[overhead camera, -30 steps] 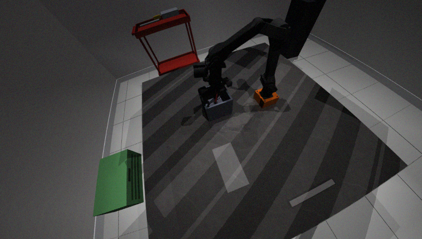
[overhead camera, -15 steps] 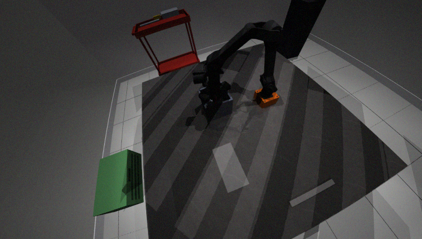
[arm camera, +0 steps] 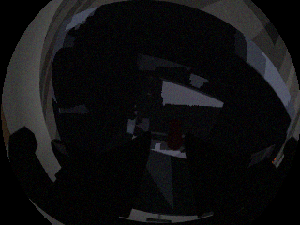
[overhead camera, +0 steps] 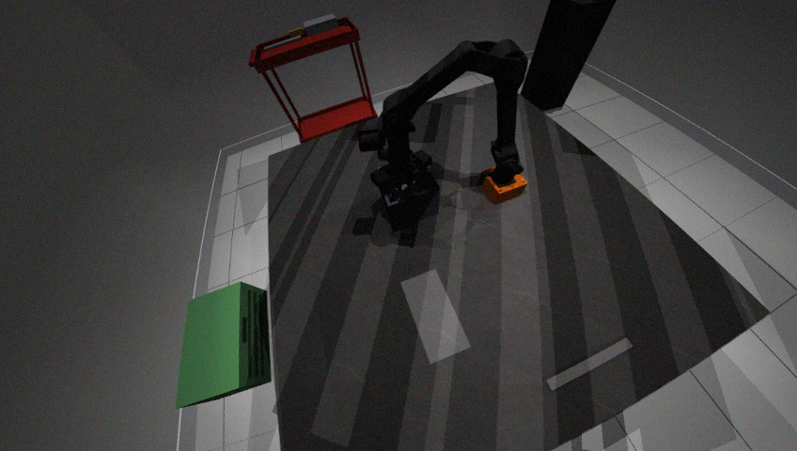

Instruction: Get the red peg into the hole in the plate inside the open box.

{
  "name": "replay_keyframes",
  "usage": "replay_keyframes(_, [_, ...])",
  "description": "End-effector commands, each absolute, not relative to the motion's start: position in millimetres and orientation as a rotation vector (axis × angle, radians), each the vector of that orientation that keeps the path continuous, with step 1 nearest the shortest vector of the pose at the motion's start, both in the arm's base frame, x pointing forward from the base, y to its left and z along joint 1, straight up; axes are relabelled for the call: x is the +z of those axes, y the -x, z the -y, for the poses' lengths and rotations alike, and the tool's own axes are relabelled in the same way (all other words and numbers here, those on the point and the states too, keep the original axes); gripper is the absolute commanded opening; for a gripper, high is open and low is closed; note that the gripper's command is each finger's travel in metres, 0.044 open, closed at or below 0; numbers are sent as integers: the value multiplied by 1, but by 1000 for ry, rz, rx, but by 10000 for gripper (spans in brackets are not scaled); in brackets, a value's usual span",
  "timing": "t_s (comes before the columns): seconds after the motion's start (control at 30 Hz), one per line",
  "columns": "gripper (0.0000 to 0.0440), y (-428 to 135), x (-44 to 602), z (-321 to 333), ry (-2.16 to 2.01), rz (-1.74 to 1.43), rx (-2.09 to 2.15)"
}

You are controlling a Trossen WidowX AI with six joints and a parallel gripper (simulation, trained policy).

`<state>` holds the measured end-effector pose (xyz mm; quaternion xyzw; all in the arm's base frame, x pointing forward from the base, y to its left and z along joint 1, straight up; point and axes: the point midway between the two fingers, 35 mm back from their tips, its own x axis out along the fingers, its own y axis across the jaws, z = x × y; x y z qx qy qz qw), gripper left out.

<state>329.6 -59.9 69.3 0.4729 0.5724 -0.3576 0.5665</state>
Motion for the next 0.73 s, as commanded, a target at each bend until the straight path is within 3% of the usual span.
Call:
replay_keyframes(0.0, [170, -337, 81, 62, -1152, -1340, -806])
replay_keyframes(0.7, [237, -362, 144, 70, -1339, -1296, -594])
